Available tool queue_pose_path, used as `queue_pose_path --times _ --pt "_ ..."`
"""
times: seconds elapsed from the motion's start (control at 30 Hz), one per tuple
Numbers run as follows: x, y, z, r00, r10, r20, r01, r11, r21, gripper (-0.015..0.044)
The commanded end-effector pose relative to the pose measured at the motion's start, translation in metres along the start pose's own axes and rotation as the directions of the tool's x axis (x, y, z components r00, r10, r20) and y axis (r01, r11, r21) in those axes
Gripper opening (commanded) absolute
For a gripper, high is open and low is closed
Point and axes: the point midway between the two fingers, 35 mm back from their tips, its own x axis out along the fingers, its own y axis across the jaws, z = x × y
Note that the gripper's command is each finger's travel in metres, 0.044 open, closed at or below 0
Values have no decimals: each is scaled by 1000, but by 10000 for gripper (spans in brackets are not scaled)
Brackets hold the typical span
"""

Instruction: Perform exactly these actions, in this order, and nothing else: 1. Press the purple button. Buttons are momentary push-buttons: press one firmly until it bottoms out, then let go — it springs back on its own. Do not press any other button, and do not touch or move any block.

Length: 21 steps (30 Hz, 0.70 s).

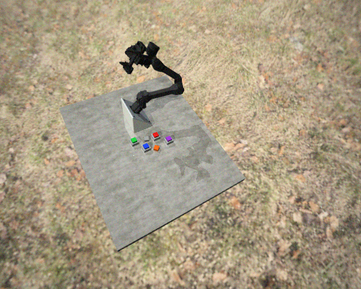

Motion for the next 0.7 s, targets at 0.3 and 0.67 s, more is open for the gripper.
queue_pose_path --times 0.3,0.67 --pt "10 -82 -214 592 -465 -658 -37 800 -599 400" --pt "-106 -158 -336 -62 -759 -648 -570 560 -601 400"
